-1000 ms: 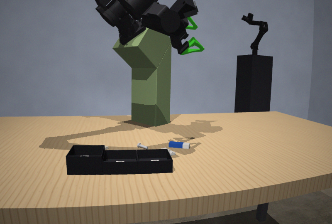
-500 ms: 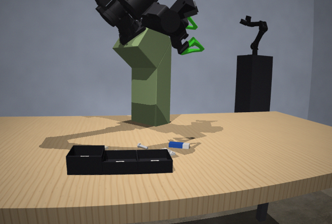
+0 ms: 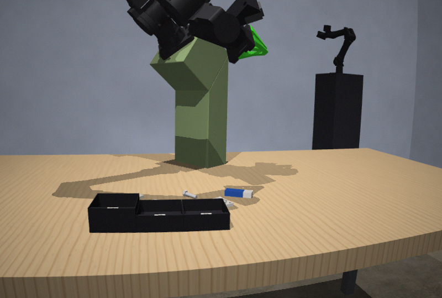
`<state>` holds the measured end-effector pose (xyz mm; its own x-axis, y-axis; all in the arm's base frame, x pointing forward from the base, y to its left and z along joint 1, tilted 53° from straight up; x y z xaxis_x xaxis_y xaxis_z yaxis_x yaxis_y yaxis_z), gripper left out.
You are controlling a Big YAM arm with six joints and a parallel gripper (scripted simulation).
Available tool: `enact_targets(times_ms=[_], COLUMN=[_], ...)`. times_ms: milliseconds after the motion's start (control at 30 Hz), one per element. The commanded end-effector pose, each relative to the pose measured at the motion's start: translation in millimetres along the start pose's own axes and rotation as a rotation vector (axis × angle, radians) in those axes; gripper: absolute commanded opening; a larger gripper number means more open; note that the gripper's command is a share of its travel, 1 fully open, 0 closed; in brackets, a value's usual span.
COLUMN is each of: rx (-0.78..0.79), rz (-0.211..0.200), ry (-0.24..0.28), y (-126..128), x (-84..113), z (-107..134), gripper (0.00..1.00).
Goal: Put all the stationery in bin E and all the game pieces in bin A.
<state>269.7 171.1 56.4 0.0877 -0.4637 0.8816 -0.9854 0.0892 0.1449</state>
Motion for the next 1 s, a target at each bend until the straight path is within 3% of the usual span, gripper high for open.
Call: enact_targets(times_ms=[0,667,967], rx=[0.0,0.0,0.012], rz=[0.0,0.0,0.007], ry=[0.0,0.0,-0.009], y=[0,0,-57], x=[0.0,0.0,-16.7], z=[0,0,52], gripper=[0.1,0.1,0.1])
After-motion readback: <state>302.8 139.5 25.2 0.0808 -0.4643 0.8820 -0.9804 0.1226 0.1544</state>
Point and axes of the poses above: the point where the finger pads meet when closed, its own x axis back along the fingers, its own y axis across the jaws, z = x × y, the point moved 8 cm from there along x, back along the fingers, and after that the axes turned 9 degrees about x, right-handed, at the moved point
